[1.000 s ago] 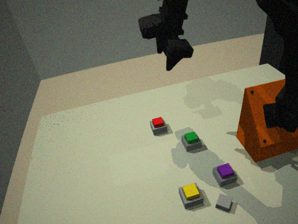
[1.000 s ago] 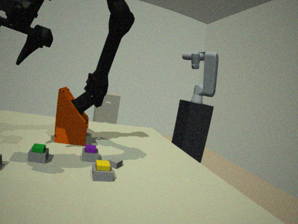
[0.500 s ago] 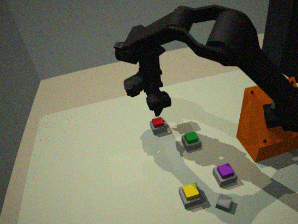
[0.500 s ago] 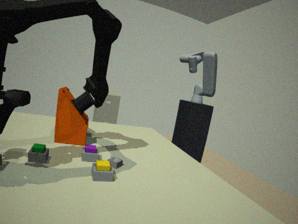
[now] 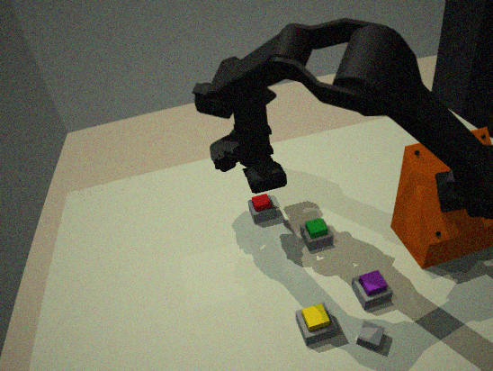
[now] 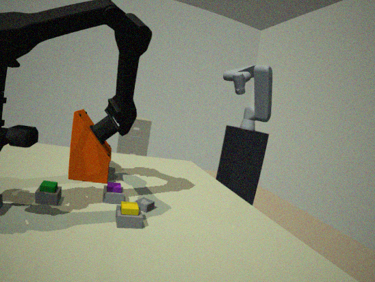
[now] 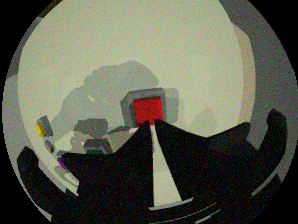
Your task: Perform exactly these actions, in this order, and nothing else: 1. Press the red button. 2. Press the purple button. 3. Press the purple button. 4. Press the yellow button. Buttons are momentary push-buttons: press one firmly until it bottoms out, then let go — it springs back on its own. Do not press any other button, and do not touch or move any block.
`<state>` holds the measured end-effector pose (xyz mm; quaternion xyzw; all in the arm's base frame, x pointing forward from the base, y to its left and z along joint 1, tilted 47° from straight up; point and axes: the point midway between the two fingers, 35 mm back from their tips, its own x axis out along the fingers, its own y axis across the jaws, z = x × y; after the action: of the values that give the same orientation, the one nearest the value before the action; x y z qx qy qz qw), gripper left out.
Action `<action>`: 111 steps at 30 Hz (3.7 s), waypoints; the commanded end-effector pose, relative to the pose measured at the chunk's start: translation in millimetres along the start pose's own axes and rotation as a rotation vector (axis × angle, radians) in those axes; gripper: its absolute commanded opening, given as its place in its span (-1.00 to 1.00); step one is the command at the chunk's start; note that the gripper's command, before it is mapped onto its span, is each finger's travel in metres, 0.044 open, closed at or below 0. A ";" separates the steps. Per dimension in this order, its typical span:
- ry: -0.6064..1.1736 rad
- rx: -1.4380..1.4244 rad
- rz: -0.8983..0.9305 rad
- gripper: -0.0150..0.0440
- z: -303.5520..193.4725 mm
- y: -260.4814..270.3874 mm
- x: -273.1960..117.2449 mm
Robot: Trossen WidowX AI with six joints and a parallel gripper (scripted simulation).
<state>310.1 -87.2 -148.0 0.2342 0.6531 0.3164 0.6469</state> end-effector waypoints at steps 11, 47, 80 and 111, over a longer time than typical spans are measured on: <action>-0.004 0.002 0.001 -0.42 1.0 0.1 15.3; -0.004 0.002 0.000 -0.42 0.8 0.0 3.8; -0.001 0.033 0.004 -0.42 -61.4 199.0 -82.4; 0.004 0.012 0.014 -0.42 -114.1 254.7 16.0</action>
<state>170.6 83.6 22.5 0.2392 0.6536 0.3179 0.6438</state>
